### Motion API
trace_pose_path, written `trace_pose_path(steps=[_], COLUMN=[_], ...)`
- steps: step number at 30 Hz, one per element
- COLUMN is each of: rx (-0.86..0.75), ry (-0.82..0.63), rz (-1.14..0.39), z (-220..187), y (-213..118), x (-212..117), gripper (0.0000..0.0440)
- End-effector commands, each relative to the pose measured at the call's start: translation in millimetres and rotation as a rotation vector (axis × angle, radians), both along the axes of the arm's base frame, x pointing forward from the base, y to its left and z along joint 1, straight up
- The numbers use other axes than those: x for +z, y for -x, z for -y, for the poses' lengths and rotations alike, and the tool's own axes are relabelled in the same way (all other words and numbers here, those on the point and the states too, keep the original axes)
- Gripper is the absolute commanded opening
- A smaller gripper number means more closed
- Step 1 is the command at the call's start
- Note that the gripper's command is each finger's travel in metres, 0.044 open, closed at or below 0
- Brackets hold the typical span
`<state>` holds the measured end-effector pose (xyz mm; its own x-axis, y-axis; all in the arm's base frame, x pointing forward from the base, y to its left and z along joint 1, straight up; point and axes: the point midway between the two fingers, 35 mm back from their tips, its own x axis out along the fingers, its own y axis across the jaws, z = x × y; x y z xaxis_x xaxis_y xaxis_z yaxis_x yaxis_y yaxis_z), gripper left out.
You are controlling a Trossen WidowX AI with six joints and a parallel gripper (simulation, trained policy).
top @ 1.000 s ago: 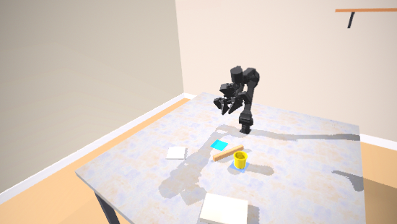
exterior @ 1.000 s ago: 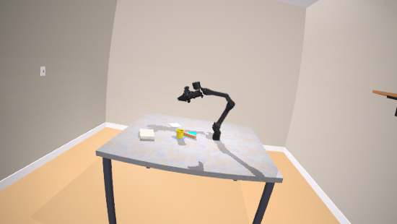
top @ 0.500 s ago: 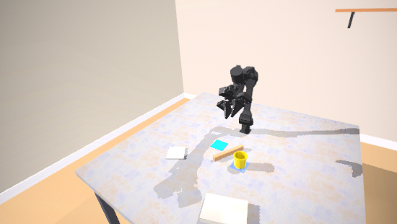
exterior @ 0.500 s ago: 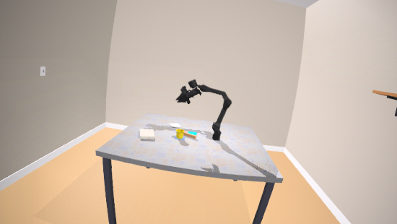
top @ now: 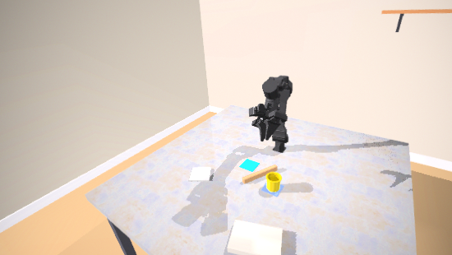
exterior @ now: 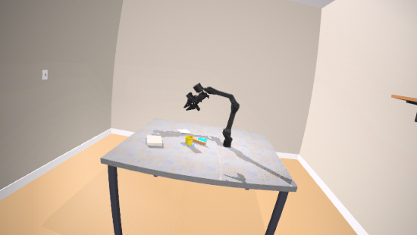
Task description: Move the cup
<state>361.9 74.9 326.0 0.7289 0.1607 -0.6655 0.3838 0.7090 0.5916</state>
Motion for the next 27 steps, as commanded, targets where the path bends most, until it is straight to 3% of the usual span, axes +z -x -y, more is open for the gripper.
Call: trace_pose_path(steps=[1,27], rx=[-0.021,-0.151], ry=[-0.027,-0.018], rz=[-0.057,-0.477], z=[-4.4,-16.5], y=[-1.3,11.3], x=[-6.3,-79.7], gripper=[0.0173,0.0152])
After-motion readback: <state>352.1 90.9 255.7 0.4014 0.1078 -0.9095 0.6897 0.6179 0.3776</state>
